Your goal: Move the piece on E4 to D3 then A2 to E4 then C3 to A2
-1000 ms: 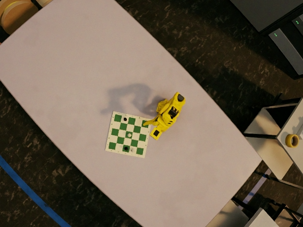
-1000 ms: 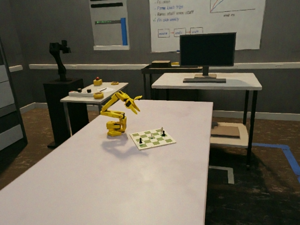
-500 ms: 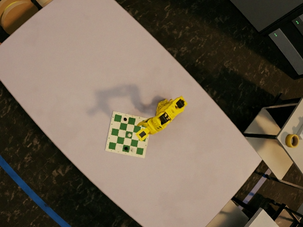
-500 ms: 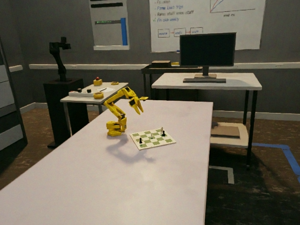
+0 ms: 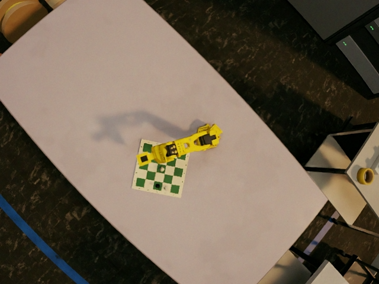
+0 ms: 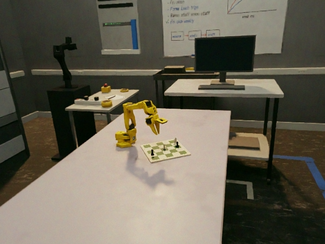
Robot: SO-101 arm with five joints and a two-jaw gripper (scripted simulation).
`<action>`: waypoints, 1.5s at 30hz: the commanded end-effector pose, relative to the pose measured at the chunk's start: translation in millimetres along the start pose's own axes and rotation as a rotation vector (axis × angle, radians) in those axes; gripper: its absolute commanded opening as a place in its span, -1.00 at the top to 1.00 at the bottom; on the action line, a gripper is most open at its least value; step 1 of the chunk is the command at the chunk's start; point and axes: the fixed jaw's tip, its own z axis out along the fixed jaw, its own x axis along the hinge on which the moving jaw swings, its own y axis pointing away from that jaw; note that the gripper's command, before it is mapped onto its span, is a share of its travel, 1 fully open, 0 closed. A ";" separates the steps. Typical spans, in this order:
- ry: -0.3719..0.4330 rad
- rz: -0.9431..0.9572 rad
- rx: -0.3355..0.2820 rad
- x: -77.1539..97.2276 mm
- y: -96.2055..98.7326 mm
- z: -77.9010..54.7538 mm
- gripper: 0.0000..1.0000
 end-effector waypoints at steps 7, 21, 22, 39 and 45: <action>0.090 0.079 0.024 -12.4 -21.4 21.9 1.00; 0.093 0.084 0.025 -12.1 -23.0 24.0 1.00; 0.093 0.086 0.026 -11.5 -23.4 24.9 1.00; 0.094 0.093 0.028 -8.4 -25.0 27.9 1.00; 0.094 0.093 0.028 -7.7 -24.9 27.4 1.00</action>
